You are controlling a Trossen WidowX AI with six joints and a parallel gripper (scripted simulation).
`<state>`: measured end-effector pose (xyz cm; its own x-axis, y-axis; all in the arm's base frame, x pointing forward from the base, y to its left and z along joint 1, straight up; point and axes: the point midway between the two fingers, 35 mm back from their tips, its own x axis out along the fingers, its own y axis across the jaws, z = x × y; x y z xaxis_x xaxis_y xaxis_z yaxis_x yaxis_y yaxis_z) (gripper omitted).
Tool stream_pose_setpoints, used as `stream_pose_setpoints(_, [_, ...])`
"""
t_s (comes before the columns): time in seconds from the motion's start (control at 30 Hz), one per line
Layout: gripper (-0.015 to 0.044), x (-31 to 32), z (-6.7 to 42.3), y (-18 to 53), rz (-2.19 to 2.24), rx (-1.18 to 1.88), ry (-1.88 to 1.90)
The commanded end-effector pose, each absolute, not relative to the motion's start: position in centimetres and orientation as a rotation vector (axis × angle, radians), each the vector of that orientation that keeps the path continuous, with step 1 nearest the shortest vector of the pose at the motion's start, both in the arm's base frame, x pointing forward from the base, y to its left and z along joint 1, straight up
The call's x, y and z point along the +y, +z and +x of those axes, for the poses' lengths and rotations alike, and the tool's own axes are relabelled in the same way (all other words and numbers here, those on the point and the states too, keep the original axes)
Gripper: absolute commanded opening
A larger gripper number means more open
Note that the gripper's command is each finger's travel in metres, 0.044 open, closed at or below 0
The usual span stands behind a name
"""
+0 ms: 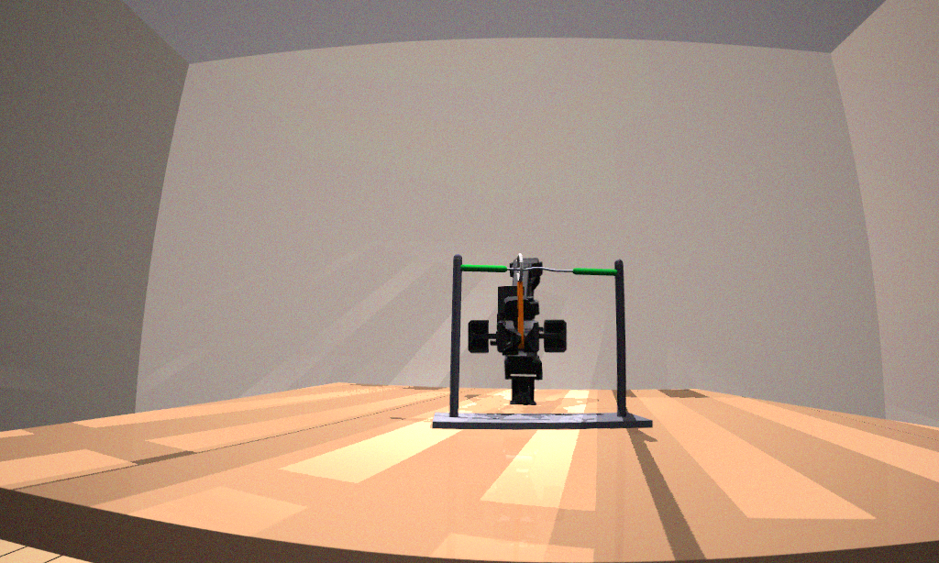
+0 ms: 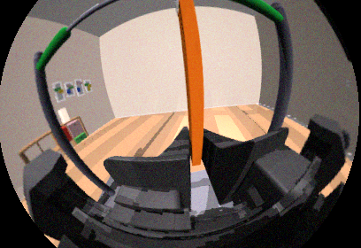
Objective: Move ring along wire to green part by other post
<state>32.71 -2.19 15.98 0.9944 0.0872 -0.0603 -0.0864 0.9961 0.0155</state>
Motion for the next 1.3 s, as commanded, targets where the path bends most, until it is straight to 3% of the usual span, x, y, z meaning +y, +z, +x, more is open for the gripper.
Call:
stream_pose_setpoints(0.0, [-0.015, -1.6, 32.5, 15.7, 0.034, 0.068, 0.074])
stream_pose_setpoints(1.27, [-0.015, 1.0, 31.4, 16.2, -0.052, 0.143, 0.14])
